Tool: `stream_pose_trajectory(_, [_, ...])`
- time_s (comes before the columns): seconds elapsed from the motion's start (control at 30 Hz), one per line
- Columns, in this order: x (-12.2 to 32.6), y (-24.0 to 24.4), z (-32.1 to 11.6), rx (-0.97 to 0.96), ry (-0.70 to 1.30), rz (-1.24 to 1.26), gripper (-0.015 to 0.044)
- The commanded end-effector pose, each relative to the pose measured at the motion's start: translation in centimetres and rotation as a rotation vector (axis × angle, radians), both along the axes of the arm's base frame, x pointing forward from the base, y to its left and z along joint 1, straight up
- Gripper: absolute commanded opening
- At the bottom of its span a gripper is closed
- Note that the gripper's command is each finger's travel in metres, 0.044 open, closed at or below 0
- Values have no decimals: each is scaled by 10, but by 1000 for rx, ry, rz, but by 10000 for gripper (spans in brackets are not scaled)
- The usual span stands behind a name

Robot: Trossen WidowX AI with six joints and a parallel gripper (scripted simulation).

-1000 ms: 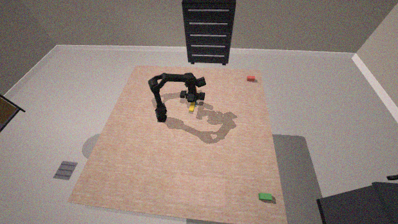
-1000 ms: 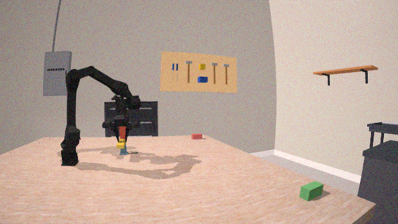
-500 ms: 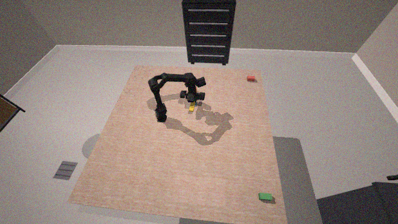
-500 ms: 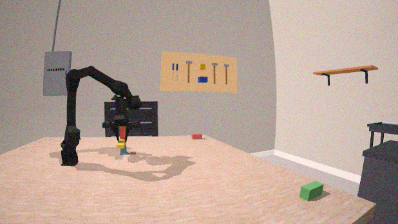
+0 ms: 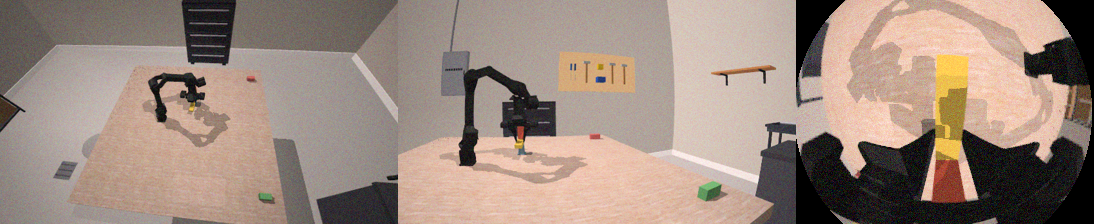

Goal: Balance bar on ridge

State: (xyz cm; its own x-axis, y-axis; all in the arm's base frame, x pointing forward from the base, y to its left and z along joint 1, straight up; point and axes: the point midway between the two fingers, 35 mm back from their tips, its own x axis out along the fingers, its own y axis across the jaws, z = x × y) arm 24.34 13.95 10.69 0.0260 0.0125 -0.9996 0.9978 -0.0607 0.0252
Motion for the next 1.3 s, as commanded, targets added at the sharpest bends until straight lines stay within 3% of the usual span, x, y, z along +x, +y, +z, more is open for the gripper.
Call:
stream_pose_trajectory(0.0, [0,0,0,0,0,0,169])
stream_pose_trajectory(1.2, [0,0,0,0,0,0,185])
stream_pose_trajectory(1.27, [0,0,0,0,0,0,238])
